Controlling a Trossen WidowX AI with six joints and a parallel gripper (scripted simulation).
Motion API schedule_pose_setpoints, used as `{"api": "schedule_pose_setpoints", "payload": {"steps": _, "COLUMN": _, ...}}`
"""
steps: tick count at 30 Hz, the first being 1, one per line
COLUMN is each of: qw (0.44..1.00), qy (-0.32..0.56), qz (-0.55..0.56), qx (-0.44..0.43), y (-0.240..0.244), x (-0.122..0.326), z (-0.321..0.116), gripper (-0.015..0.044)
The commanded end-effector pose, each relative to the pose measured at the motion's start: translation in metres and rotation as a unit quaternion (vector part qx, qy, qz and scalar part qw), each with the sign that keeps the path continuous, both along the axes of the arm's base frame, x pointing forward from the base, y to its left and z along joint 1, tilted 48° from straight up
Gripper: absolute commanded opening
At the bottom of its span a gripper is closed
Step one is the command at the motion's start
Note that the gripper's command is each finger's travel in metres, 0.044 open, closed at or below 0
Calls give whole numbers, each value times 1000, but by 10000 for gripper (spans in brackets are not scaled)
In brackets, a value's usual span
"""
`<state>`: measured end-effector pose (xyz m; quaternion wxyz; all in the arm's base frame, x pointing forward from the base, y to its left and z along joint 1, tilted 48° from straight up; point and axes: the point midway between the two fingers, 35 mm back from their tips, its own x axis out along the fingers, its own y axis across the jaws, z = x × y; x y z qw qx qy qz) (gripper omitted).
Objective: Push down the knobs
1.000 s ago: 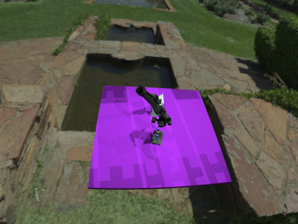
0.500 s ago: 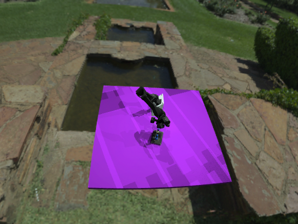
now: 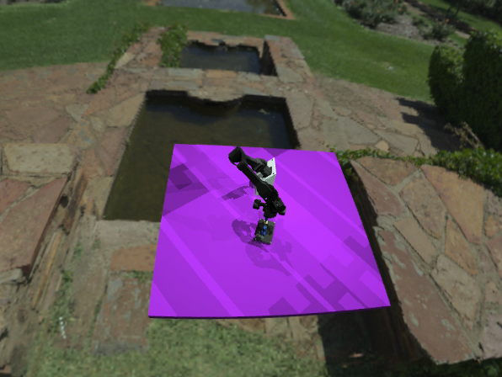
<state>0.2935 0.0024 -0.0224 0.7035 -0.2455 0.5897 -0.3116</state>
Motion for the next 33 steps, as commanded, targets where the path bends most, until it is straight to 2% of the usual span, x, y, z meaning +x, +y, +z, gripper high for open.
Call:
{"api": "schedule_pose_setpoints", "payload": {"steps": 1, "qw": 1000, "qy": 5, "qz": 1, "qx": -4, "y": -5, "x": -1, "z": -6, "gripper": 0}}
{"api": "schedule_pose_setpoints", "payload": {"steps": 33, "qw": 1000, "qy": 5, "qz": 1, "qx": -4, "y": -9, "x": -1, "z": -9, "gripper": 0}}
